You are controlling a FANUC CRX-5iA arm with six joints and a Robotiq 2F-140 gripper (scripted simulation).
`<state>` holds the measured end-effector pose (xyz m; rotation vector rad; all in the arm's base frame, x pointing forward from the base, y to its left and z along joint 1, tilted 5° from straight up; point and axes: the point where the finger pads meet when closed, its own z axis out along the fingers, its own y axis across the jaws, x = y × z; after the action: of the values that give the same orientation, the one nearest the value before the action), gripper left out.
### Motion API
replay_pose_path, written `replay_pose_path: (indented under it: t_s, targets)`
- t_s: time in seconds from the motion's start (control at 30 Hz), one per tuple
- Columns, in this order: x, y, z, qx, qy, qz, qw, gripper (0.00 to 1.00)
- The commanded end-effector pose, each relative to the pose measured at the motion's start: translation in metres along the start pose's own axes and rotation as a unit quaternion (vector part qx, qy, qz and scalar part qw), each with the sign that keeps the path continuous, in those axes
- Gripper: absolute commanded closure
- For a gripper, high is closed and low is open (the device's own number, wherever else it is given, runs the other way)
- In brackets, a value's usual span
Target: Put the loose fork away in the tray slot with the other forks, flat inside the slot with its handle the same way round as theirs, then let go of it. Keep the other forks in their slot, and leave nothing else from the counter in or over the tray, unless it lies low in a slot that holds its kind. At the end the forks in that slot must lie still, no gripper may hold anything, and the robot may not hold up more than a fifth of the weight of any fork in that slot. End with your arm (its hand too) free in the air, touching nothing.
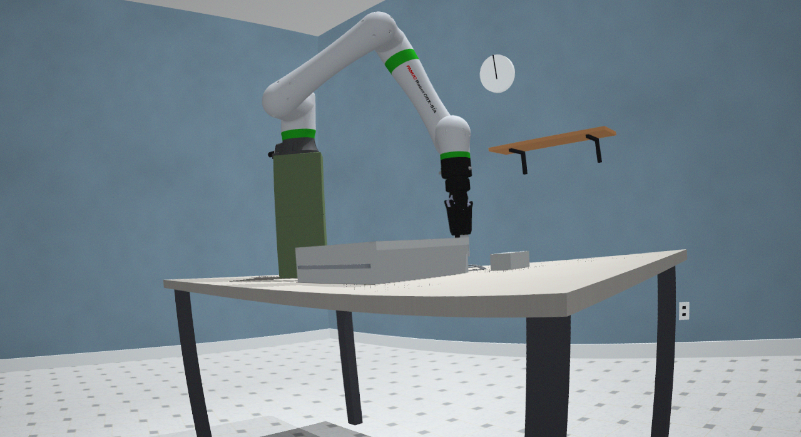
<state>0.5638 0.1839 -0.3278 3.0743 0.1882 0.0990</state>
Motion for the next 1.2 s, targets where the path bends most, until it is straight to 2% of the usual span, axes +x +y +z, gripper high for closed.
replay_pose_path:
  t_s: [0.0, 0.47, 1.17]
  targets:
    - [0.0002, 0.0, 0.003, 0.0, 0.0, 0.0, 1.0, 0.83]
    - [0.0003, 0.0, 0.0116, 0.0, 0.0, 0.0, 1.0, 0.83]
    - [0.0003, 0.0, 0.0122, 0.0, 0.0, 0.0, 1.0, 0.83]
